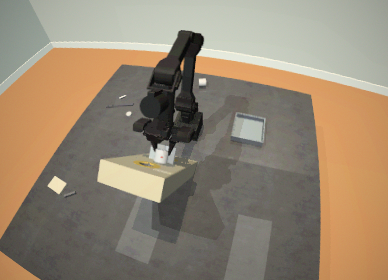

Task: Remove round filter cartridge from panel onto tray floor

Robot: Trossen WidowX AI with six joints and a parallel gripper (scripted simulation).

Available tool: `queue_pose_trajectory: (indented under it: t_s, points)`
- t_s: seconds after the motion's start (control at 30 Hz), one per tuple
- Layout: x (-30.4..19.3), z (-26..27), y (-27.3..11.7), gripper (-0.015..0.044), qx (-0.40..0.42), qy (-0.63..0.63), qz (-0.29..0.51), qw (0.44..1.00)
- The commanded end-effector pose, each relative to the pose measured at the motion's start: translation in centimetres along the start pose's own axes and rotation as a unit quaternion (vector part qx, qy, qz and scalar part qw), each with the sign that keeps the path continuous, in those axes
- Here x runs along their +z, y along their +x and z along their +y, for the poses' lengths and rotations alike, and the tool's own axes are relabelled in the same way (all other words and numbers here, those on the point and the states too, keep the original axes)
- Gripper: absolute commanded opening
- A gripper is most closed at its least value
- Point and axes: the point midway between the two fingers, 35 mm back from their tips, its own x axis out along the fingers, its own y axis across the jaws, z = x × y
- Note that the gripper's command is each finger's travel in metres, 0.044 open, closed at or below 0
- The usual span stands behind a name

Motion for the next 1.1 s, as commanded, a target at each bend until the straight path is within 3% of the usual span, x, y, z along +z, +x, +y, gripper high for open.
queue_pose_trajectory:
  t_s: [0.0,0.17,0.73,1.07]
  points:
    - [1.4,0.0,-0.6,0.0000,0.000,0.000,-0.006,1.000]
    - [2.0,0.0,-1.4,0.0000,0.000,0.000,-0.005,1.000]
    - [2.4,0.0,-9.6,0.0000,0.000,0.000,-0.004,1.000]
    - [2.5,1.7,-9.5,0.0000,0.001,0.001,0.001,1.000]
